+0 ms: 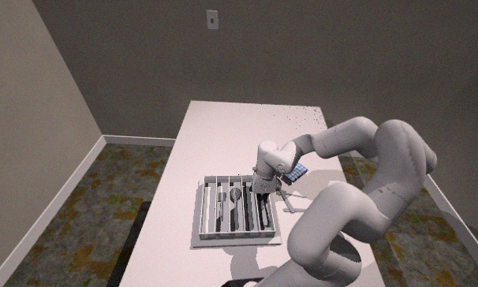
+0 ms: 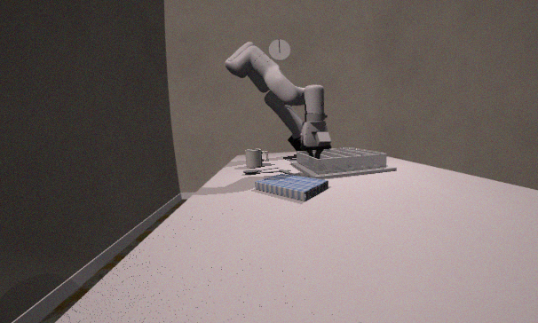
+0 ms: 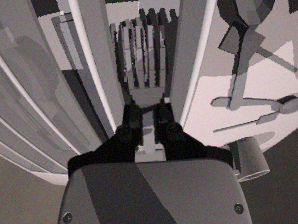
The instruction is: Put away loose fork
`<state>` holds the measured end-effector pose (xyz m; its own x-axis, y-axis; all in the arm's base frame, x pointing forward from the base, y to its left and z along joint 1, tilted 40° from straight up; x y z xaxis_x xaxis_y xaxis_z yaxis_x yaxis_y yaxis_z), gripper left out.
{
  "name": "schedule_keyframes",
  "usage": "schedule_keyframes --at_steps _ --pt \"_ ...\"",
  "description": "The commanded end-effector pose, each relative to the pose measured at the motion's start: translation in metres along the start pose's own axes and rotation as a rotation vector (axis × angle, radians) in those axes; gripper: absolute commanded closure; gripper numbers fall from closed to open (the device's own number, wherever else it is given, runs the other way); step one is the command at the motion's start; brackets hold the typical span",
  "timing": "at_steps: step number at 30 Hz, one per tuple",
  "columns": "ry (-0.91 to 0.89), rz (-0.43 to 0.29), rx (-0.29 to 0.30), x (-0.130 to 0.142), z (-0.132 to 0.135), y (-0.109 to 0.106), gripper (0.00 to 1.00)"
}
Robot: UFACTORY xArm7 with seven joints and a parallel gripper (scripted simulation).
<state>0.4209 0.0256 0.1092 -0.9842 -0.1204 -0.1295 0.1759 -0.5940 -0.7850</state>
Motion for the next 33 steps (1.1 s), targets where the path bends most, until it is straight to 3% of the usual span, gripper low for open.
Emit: schedule_keyframes --at_steps 1,16,17,33 --pt "0.002 -0.003 0.001 0.0003 0.001 0.0018 0.97" --pt "0.002 -0.003 0.001 0.0003 0.001 0.0018 0.97" --pt "0.002 -0.003 0.001 0.0003 0.001 0.0018 0.76" --pt "0.002 -0.003 0.001 0.0003 0.001 0.0018 0.76"
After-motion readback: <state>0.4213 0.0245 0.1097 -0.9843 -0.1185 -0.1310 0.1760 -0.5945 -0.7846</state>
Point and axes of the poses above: the point where the finger pads meet when closed, its own y axis out along the fingers, its own z axis across the jaws, x = y × z, the point moved 9 cm from there along -y, back along the fingers, and after that the axes turned 3 degrees about y, right-handed, at the moved point
